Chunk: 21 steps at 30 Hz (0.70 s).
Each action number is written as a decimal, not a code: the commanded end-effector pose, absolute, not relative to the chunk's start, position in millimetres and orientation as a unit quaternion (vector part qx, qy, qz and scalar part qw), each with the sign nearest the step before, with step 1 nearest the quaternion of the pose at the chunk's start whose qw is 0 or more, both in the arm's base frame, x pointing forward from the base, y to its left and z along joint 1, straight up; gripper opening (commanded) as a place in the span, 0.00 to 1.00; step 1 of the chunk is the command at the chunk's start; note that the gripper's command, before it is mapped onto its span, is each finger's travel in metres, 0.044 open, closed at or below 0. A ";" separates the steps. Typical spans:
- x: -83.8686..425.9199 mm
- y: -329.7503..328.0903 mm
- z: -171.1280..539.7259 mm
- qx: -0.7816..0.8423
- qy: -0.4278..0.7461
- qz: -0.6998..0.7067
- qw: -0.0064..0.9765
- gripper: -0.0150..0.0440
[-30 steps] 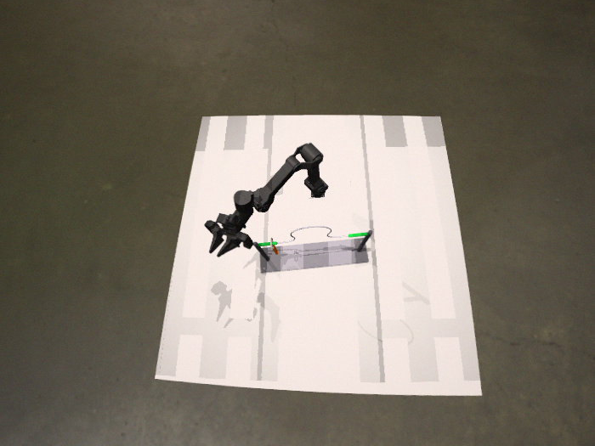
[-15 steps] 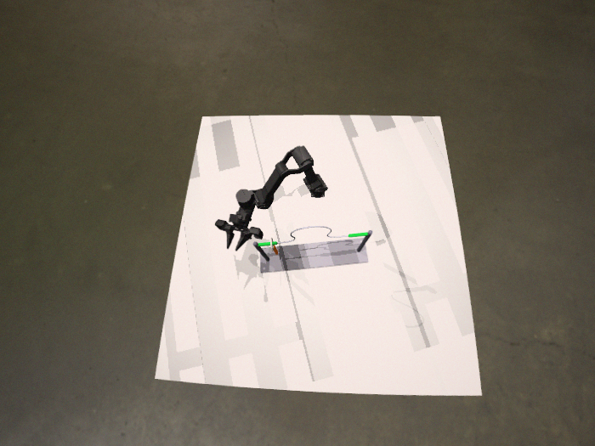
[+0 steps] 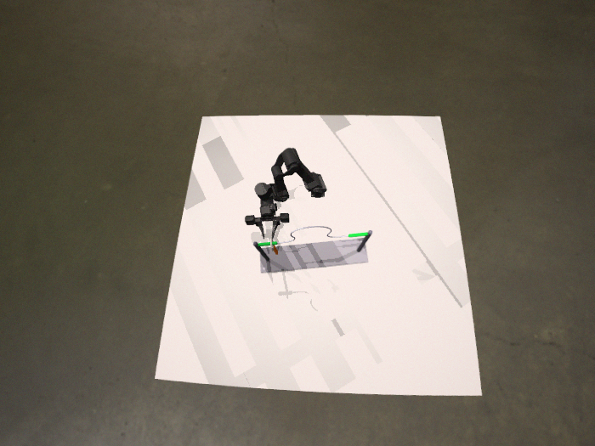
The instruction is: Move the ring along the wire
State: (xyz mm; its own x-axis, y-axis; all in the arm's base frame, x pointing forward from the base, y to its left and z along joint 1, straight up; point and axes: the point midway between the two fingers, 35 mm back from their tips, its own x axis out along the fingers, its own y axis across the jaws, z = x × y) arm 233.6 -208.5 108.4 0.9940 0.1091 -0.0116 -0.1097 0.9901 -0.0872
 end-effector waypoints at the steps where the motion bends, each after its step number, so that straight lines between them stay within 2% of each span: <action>1: 214.2 -178.1 96.1 -0.058 0.000 0.090 0.994 0.53; 9: 216.4 -177.2 98.1 -0.056 0.001 0.090 0.994 0.53; 21: 262.3 -168.9 146.2 -0.010 -0.004 0.065 0.998 0.53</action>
State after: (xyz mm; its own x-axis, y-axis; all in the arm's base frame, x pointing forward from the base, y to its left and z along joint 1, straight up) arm 250.9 -170.4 130.3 0.9893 0.1454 -0.0060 -0.1456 0.9887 -0.0355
